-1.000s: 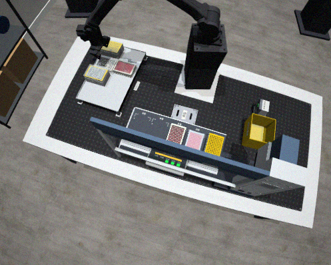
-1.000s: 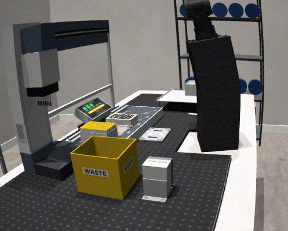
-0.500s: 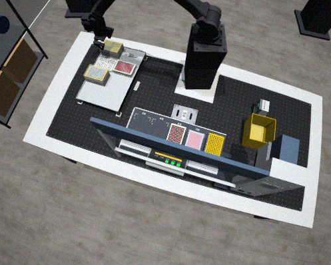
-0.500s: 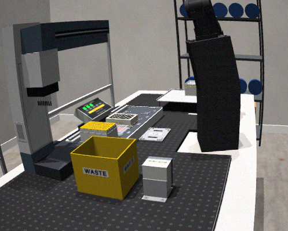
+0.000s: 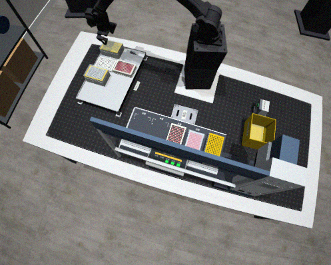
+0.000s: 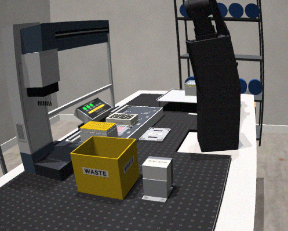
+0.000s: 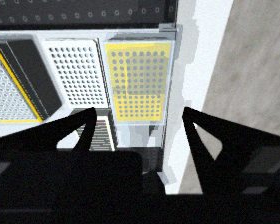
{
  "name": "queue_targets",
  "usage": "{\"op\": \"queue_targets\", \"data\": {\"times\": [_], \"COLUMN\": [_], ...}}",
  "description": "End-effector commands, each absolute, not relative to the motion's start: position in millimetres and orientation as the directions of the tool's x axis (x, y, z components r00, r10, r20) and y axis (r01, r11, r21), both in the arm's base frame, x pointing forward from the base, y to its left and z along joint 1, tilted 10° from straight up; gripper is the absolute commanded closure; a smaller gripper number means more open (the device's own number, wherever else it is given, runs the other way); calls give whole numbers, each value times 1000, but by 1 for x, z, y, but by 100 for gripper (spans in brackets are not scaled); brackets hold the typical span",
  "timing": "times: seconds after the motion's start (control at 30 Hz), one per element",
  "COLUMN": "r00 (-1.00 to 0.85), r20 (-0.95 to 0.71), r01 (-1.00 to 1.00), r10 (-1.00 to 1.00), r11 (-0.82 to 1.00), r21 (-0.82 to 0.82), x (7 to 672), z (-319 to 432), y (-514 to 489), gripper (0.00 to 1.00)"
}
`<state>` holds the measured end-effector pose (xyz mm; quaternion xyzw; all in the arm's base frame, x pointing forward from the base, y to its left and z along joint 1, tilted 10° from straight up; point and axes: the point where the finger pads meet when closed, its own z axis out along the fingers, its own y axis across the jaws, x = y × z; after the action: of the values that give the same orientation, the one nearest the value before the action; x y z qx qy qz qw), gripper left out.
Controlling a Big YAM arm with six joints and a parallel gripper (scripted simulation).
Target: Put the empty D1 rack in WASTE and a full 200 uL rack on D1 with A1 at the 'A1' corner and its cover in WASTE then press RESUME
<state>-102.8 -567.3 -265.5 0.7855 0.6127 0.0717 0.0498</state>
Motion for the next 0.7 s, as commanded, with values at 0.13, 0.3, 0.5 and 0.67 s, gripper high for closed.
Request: {"op": "queue_targets", "data": {"times": [0.13, 0.3, 0.5, 0.67], "r00": [212, 213, 213, 213], "r20": [43, 43, 43, 43], "r01": [962, 961, 961, 961], "r10": [976, 976, 976, 976], "r11": [-216, -217, -217, -217], "r21": [169, 169, 169, 169], "x": [-100, -100, -100, -100], "z": [-278, -278, -278, -278], "y": [-576, -576, -576, -576], "gripper": [0, 0, 0, 0]}}
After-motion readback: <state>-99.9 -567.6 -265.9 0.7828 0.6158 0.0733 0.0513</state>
